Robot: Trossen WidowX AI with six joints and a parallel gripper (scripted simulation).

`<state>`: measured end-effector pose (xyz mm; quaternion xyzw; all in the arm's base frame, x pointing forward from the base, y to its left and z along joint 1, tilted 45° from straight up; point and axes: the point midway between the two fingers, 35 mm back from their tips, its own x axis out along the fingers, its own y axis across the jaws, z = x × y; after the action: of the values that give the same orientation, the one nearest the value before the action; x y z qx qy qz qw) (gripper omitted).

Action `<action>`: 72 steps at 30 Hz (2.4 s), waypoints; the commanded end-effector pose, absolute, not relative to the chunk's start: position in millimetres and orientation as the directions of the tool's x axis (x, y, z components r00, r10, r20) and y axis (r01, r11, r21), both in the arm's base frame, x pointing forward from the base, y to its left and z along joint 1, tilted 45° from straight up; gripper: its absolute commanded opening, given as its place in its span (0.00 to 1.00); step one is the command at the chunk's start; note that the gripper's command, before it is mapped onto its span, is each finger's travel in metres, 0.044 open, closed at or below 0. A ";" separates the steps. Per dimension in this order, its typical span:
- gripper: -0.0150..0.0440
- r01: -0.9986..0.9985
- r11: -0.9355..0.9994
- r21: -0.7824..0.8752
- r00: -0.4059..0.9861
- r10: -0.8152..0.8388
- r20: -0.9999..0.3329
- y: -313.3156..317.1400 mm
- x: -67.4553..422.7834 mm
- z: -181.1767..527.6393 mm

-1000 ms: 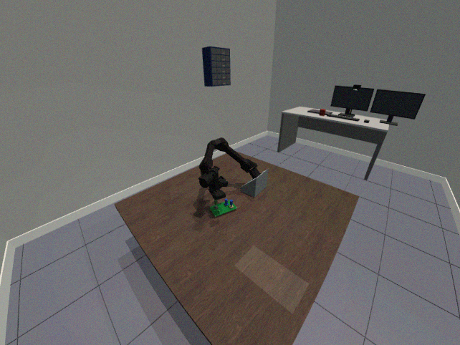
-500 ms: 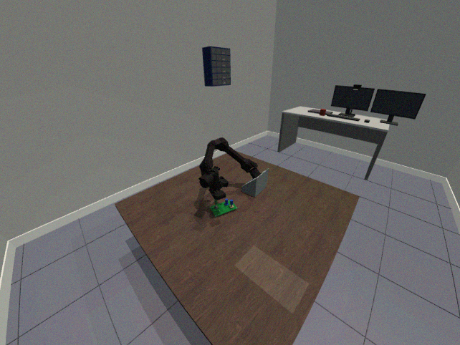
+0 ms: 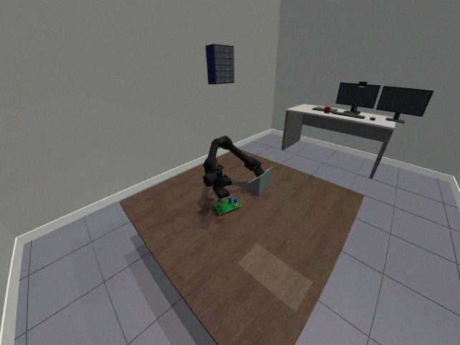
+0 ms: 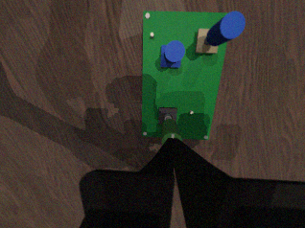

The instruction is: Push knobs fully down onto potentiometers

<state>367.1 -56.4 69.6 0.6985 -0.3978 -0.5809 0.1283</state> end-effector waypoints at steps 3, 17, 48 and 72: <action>0.25 -0.404 -0.649 0.645 0.006 -0.707 -0.707 -61.4 366.7 65.1; 0.25 -0.404 -0.648 0.645 0.006 -0.707 -0.707 -66.8 366.7 59.7; 0.25 -0.404 -0.648 0.646 0.006 -0.708 -0.706 -77.8 366.7 49.0; 0.25 -0.404 -0.648 0.646 0.006 -0.708 -0.706 -84.4 366.7 42.5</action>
<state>365.8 -67.6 55.4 0.7066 -0.3851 -0.5780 0.1354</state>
